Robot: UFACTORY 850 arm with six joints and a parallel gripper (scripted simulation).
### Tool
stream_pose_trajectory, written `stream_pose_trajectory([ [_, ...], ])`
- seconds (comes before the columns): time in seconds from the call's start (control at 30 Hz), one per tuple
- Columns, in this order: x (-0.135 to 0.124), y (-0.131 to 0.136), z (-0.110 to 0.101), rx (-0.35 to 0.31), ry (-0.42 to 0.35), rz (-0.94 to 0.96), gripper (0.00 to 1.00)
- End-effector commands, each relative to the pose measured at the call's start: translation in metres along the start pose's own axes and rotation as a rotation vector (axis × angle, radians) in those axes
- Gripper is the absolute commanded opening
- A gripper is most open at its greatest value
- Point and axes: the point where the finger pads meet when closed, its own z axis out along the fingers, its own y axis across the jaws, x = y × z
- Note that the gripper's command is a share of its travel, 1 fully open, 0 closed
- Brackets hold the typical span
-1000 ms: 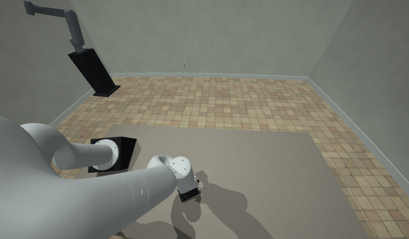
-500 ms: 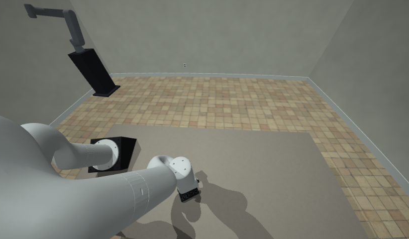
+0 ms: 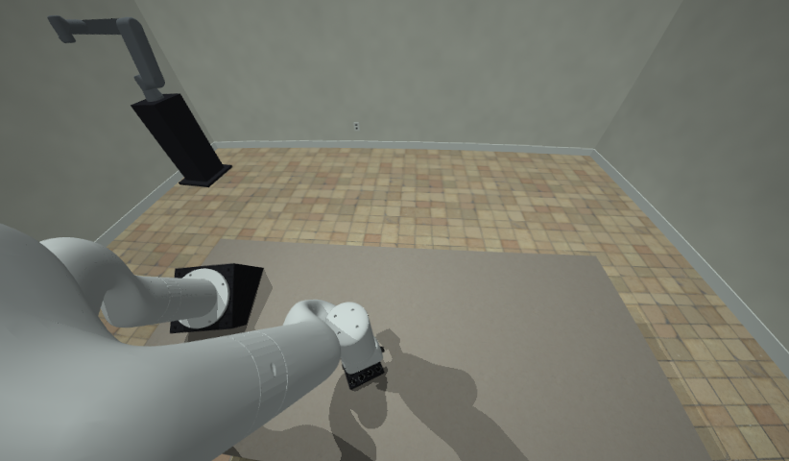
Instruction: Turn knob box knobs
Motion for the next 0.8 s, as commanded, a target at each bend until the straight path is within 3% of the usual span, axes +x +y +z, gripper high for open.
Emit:
stream_pose_trajectory([
  [0.0,-0.0004,0.0006,-0.0006,-0.001,-0.001,0.0,0.19],
  [0.37,-0.0004,0.0006,-0.0006,-0.001,-0.001,0.0,0.19],
  [0.4,-0.0004,0.0006,-0.0006,-0.001,-0.001,0.0,0.08],
  [0.77,-0.0004,0.0006,-0.0006,-0.001,-0.001,0.0,0.08],
])
